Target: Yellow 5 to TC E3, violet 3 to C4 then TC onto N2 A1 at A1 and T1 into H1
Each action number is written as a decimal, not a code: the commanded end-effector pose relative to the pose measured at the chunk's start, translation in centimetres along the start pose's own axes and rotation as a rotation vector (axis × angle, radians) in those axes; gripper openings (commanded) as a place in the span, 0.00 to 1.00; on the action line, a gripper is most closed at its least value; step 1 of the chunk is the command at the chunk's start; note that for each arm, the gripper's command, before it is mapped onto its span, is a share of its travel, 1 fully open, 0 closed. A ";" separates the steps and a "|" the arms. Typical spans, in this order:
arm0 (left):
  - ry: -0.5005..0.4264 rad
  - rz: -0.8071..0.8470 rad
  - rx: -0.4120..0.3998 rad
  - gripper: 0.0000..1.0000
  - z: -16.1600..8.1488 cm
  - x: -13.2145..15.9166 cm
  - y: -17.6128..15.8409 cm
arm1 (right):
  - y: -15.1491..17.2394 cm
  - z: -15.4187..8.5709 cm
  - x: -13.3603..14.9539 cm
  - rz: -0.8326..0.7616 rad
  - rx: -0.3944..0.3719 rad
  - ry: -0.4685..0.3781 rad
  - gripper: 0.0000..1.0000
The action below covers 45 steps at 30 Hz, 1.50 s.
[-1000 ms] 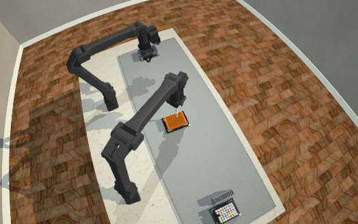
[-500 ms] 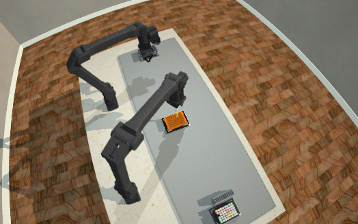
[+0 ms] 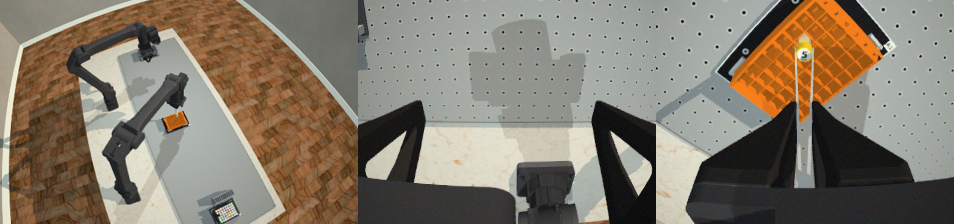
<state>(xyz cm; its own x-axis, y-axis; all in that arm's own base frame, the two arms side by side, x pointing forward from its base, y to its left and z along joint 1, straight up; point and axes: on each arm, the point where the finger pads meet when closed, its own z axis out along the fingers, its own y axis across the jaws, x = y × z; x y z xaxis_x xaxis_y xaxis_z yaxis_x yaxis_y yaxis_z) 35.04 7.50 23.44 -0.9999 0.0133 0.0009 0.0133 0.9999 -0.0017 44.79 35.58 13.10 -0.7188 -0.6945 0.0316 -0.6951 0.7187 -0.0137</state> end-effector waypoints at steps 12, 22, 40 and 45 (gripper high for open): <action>-0.036 0.001 -0.010 1.00 -1.4 -0.9 0.2 | -0.2 -0.7 -0.3 0.014 0.002 -0.032 0.09; -0.036 0.001 -0.010 1.00 -1.4 -0.9 0.2 | -0.2 -0.2 -0.3 0.014 0.001 -0.024 0.09; -0.036 0.001 -0.010 1.00 -1.4 -0.9 0.2 | -0.1 0.8 -0.3 0.014 0.000 -0.012 0.09; -0.036 0.001 -0.010 1.00 -1.4 -0.9 0.2 | -0.2 0.9 -0.4 0.014 0.000 -0.012 0.09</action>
<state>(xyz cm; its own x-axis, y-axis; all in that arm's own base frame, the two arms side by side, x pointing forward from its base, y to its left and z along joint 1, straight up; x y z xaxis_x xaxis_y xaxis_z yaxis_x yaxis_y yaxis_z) 35.04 7.50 23.44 -0.9999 0.0134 0.0009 0.0133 0.9999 -0.0017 44.76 35.56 12.57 -0.7188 -0.6946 0.0281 -0.6951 0.7188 -0.0140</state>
